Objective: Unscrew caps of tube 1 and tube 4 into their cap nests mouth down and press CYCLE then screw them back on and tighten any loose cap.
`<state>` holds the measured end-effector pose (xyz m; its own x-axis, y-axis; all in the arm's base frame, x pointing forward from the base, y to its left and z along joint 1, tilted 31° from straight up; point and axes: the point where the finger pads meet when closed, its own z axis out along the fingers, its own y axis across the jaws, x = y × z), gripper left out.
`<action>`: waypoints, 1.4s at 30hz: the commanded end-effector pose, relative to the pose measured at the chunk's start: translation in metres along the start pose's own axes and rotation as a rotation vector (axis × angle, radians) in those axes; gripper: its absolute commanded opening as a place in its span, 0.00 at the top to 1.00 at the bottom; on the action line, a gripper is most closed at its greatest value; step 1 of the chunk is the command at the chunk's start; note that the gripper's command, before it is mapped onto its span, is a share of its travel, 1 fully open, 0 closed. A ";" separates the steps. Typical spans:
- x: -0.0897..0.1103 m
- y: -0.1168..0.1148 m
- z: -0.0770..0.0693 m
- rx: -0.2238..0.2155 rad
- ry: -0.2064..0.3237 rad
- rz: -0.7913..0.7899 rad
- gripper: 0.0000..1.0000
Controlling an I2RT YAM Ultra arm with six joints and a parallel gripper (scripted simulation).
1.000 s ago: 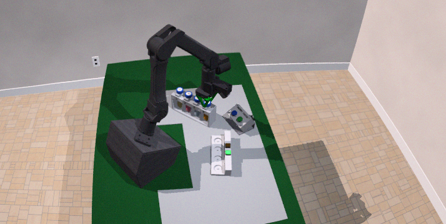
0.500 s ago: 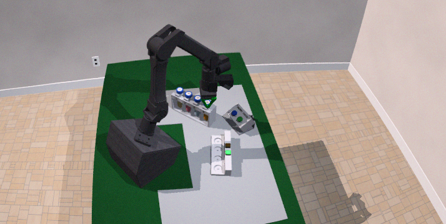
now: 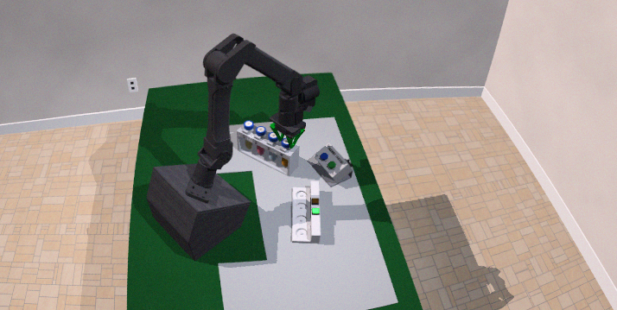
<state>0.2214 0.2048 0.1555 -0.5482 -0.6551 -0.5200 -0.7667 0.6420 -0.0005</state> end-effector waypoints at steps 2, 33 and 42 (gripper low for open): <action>-0.002 -0.001 -0.002 0.003 -0.008 -0.329 0.51; -0.002 -0.001 -0.002 0.004 -0.008 -0.633 1.00; -0.002 -0.001 -0.002 0.002 -0.008 -0.183 1.00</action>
<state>0.2216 0.2048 0.1553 -0.2362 -0.8423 -0.4845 -0.9126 0.3635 -0.1870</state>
